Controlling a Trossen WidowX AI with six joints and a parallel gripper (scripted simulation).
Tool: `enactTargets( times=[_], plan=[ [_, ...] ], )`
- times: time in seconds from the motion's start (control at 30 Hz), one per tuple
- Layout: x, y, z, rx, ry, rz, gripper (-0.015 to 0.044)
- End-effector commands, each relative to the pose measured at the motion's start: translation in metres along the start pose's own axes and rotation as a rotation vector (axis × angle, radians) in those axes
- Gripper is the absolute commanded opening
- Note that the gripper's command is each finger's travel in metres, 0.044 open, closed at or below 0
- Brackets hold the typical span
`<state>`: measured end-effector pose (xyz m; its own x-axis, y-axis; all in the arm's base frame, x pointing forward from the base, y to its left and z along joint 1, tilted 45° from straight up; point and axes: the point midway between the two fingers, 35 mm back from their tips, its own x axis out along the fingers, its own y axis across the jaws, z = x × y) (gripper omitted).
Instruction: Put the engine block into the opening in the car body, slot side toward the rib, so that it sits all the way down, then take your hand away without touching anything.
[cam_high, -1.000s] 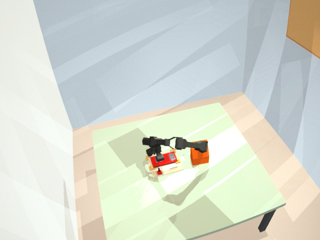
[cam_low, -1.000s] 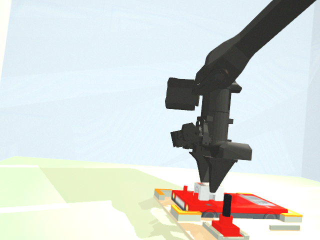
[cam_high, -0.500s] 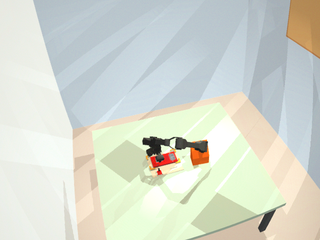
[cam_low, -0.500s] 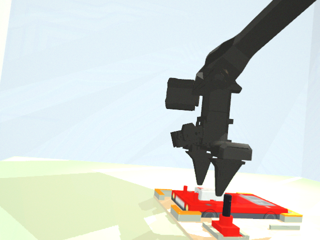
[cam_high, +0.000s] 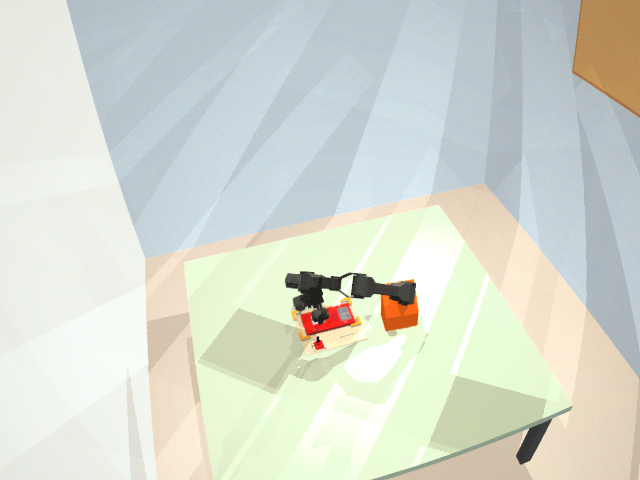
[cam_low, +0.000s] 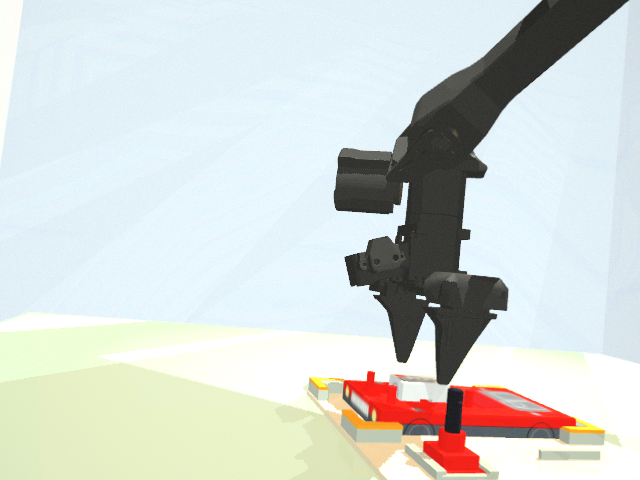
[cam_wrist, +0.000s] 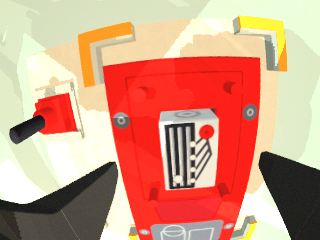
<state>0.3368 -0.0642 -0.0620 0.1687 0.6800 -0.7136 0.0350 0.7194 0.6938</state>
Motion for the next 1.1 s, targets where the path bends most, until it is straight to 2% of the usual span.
enactTargets(
  times=[0.0, 0.07, 0.63, 1.07],
  plan=[
    [-0.0061, 0.0001, 0.0004, -0.005, -0.005, -0.004, 0.0440],
    [-0.0061, 0.0001, 0.0004, -0.005, -0.005, -0.004, 0.0440],
    [-0.0061, 0.0001, 0.0004, -0.005, -0.005, -0.004, 0.0000],
    [-0.0061, 0.0001, 0.0004, -0.005, -0.005, -0.004, 0.0000]
  ],
)
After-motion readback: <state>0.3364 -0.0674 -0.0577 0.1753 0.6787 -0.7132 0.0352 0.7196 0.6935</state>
